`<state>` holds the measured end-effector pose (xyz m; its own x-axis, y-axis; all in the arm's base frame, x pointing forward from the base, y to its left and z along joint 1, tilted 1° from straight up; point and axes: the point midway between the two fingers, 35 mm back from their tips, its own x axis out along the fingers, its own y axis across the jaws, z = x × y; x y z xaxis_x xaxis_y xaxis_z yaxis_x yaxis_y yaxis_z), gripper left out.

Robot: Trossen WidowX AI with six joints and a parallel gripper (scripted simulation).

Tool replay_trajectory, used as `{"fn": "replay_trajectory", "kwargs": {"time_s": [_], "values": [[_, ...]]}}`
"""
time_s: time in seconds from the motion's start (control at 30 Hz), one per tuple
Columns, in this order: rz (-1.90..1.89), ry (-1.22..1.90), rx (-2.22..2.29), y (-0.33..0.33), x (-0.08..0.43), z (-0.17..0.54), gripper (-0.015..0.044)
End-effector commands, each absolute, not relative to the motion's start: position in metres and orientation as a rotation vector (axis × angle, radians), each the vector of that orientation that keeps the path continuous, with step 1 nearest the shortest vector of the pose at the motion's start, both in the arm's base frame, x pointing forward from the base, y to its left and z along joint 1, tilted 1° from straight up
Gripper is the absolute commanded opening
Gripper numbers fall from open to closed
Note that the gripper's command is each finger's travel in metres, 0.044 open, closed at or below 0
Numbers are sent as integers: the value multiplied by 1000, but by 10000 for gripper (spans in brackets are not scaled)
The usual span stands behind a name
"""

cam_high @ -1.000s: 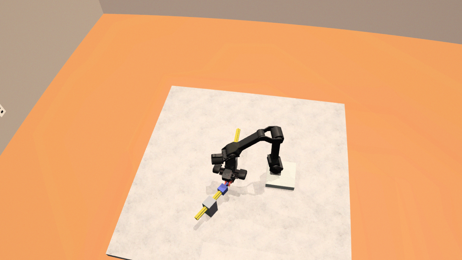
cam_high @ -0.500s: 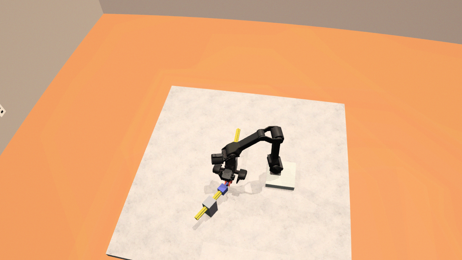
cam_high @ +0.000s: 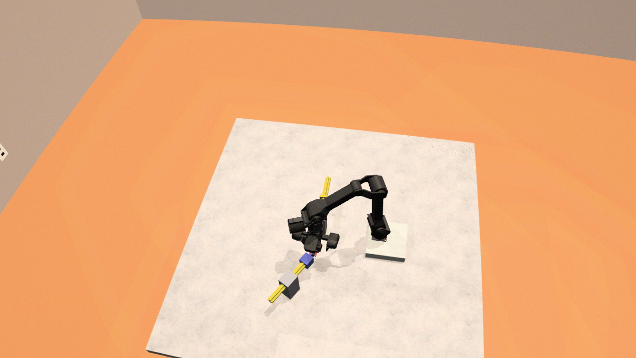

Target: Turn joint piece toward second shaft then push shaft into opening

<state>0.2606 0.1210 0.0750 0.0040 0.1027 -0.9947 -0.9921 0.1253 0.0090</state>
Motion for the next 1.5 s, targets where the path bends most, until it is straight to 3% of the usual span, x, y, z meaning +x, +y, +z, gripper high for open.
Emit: {"fn": "replay_trajectory", "kwargs": {"time_s": [0.0,0.6,1.47], "values": [[1108,1296,-1136,122,260,82,440],[1022,1383,-1233,124,261,98,440],[432,1473,-475,118,263,200,440]]}}
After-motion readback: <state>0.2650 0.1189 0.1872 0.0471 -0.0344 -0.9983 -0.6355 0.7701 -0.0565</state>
